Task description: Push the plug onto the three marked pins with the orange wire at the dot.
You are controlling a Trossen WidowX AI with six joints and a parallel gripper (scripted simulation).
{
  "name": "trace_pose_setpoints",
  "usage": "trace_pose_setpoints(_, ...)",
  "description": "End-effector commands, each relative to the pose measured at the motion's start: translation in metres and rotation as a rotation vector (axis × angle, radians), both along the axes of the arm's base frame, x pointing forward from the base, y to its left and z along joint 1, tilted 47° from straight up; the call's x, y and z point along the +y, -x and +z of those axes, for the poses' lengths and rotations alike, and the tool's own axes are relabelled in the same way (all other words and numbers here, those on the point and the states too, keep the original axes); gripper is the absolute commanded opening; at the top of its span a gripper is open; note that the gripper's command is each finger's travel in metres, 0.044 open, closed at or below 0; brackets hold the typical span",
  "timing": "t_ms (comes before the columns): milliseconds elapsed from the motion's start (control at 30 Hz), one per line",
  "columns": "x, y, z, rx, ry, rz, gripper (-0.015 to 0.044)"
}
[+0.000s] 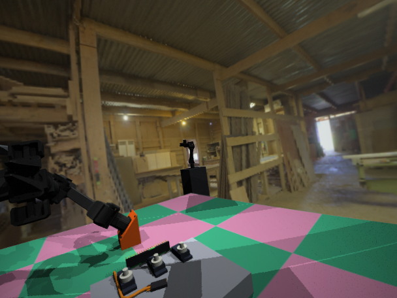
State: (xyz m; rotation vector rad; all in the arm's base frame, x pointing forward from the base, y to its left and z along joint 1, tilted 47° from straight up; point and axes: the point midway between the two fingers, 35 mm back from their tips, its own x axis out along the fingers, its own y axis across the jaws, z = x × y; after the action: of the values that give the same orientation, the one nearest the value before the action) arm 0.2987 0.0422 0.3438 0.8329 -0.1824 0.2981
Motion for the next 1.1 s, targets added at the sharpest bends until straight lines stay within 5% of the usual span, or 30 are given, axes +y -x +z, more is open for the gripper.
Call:
trace_pose_setpoints(0,-0.006,-0.003,-0.001,0.007,0.096,-0.055,0.0115)
trace_pose_setpoints(1067,-0.041,-0.032,-0.031,0.224,0.877,-0.302,0.0115)
